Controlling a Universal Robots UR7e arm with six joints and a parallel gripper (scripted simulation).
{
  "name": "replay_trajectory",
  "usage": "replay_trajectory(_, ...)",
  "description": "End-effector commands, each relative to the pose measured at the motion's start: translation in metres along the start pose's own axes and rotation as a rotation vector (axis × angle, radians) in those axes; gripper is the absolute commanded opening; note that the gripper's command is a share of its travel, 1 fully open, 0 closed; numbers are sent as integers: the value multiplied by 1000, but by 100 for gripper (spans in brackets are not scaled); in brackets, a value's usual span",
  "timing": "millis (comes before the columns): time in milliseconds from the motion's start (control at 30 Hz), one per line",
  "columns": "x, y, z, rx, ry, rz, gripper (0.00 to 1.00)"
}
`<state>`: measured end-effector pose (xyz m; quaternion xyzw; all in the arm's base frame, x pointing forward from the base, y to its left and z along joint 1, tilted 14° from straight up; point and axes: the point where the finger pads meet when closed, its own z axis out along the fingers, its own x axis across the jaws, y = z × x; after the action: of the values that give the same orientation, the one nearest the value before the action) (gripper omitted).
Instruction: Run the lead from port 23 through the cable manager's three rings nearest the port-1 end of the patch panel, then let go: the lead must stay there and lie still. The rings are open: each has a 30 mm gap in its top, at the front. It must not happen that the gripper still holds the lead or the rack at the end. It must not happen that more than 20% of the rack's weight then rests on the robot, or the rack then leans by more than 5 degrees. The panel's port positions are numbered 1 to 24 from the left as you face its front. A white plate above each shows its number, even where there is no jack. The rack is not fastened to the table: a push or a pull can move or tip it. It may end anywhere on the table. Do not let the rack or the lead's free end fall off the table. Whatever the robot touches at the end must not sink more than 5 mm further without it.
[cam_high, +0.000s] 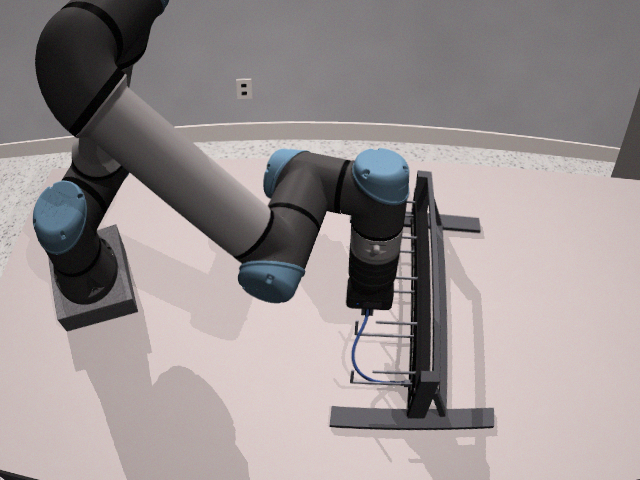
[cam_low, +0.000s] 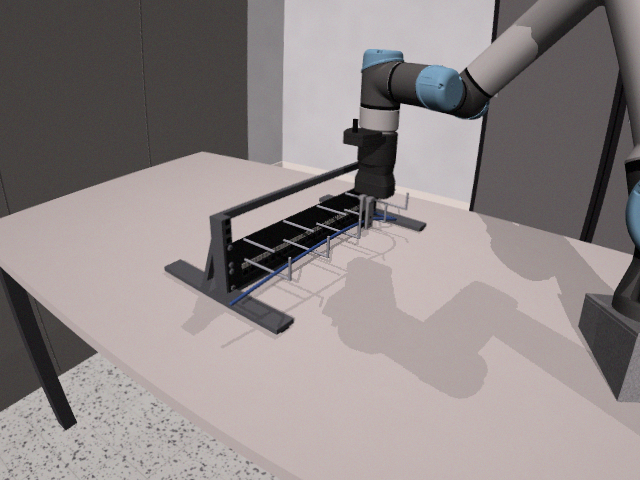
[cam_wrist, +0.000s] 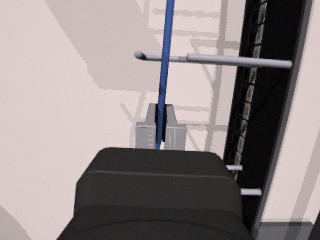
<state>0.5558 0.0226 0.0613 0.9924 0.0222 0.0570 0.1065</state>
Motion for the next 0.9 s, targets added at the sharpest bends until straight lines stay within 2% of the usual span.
replay_trajectory(0, 1, 1, 0, -1, 3, 1, 0)
replay_trajectory(867, 8, 1, 1, -1, 3, 1, 0)
